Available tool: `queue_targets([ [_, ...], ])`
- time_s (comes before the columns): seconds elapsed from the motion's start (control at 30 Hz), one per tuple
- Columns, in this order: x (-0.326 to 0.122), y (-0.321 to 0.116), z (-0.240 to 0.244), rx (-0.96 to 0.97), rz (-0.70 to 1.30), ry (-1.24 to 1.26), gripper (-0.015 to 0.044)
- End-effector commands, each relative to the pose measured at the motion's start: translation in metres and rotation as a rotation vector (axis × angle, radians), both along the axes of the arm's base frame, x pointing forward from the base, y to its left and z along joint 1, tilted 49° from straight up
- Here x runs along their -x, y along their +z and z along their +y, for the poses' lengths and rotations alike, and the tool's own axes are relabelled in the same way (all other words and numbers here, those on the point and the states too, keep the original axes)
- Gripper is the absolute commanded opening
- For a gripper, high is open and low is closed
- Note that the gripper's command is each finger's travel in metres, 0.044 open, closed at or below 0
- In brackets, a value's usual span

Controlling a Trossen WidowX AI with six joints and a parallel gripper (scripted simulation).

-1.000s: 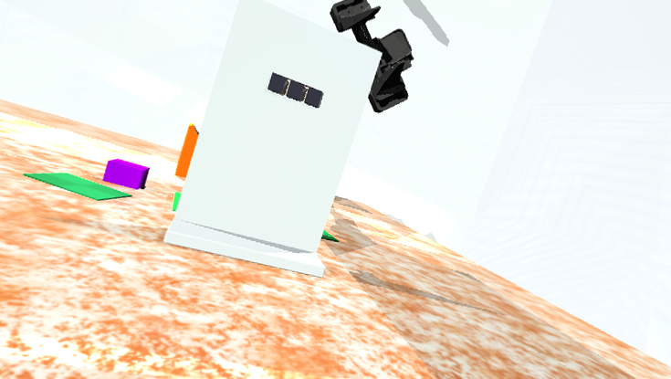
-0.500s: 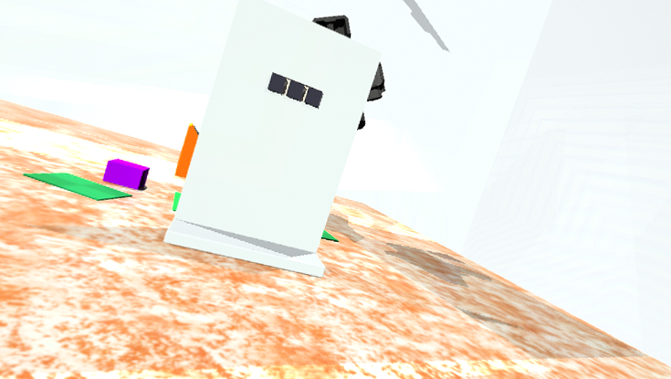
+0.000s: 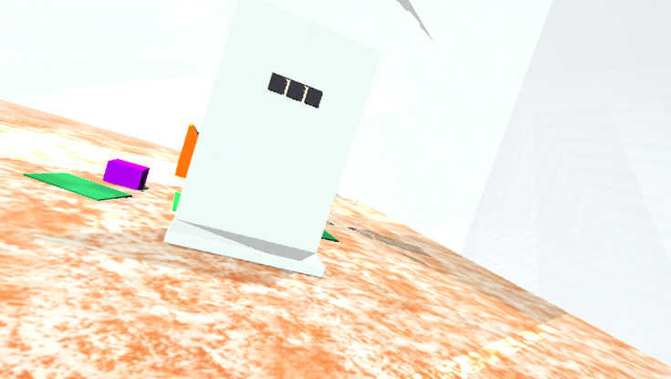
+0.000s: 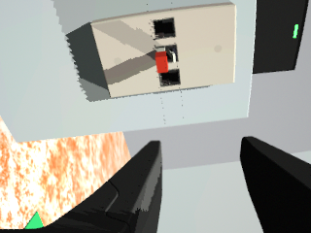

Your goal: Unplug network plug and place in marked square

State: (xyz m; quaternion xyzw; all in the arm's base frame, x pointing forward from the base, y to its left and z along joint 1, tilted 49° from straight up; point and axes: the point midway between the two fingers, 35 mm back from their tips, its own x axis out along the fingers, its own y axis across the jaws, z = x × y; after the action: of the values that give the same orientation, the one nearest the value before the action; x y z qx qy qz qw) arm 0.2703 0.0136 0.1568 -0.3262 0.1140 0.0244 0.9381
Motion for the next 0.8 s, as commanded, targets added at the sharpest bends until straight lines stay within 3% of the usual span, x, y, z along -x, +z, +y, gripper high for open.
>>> queue_targets([
  [0.0, 0.006, -0.015, 0.001, 0.072, 0.023, 0.016, 0.0156],
  [0.77, -0.031, -0.013, 0.007, 0.072, 0.022, 0.015, 0.0156],
])
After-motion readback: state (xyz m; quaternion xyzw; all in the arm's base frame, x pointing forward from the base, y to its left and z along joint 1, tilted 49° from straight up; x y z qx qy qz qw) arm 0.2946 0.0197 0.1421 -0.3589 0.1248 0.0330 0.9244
